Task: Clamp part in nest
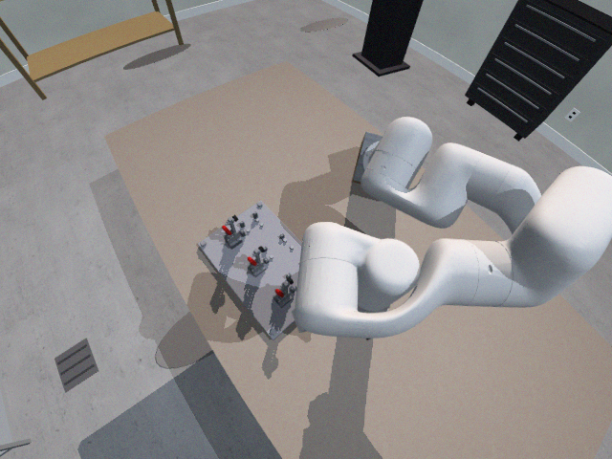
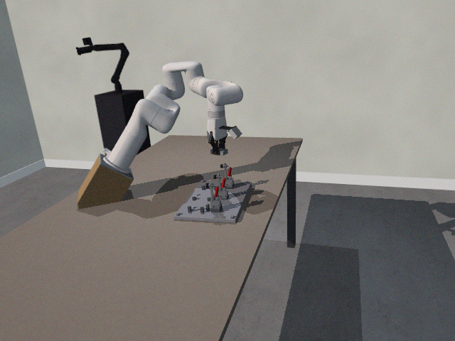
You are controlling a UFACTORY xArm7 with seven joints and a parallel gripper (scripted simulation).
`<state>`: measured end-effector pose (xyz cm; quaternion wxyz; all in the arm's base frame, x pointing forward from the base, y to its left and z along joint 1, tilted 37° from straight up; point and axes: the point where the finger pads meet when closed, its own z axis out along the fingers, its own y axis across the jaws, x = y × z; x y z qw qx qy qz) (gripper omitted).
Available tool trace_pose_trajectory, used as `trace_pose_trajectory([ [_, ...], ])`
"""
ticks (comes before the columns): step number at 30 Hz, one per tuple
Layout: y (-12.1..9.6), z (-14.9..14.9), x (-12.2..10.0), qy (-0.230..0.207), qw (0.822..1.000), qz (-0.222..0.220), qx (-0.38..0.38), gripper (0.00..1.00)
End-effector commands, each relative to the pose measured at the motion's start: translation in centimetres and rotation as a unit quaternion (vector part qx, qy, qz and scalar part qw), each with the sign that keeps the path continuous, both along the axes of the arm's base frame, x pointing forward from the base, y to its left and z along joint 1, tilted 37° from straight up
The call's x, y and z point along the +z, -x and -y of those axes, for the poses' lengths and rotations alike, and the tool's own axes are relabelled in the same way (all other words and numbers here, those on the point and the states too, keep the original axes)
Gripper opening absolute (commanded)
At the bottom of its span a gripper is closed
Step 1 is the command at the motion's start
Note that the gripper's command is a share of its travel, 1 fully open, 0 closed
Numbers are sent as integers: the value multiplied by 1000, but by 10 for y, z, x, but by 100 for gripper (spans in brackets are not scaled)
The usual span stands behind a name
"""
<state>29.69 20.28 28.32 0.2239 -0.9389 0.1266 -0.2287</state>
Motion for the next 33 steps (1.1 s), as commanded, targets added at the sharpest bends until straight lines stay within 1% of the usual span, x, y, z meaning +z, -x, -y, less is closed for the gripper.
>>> trace_pose_trajectory([
  [1,0,0,1,2,1000,3,5,0],
  [4,0,0,1,9,1000,8,15,0],
  [8,0,0,1,29,998,23,49,0],
  [17,0,0,1,77,987,59,127,0],
  [33,0,0,0,85,984,65,139,0],
])
